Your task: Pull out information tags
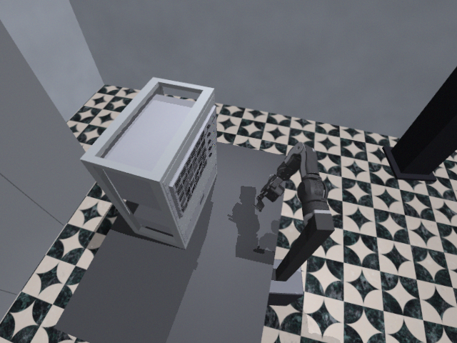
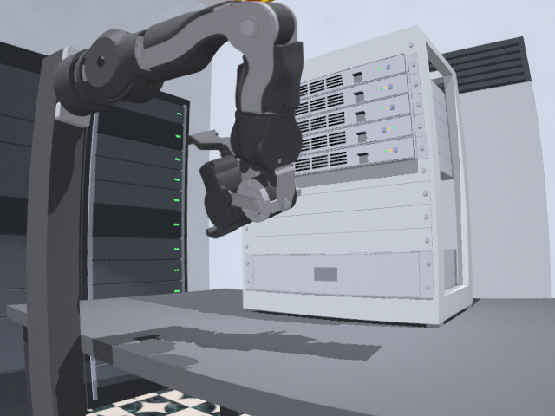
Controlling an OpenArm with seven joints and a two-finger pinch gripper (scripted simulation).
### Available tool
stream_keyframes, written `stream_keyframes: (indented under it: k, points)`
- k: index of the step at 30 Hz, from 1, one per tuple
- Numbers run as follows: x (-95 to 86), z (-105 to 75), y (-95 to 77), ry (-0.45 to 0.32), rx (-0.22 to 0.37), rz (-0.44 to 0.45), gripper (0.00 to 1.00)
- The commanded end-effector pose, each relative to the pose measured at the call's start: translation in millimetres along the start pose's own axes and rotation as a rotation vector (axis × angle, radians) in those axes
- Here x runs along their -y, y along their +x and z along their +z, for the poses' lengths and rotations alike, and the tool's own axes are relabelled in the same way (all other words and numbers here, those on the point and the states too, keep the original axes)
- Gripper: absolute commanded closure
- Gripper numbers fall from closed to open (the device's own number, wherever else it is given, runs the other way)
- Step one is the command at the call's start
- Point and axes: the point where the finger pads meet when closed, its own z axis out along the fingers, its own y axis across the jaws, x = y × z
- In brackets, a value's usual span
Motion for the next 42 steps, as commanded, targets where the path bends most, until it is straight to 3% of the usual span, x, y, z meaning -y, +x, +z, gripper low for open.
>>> stream_keyframes:
  k: [1, 42]
  points:
    - [-0.5, 0.2, -0.4, -0.001, 0.000, -0.002, 0.00]
    - [1.9, 1.7, -0.6, 0.010, 0.002, 0.003, 0.00]
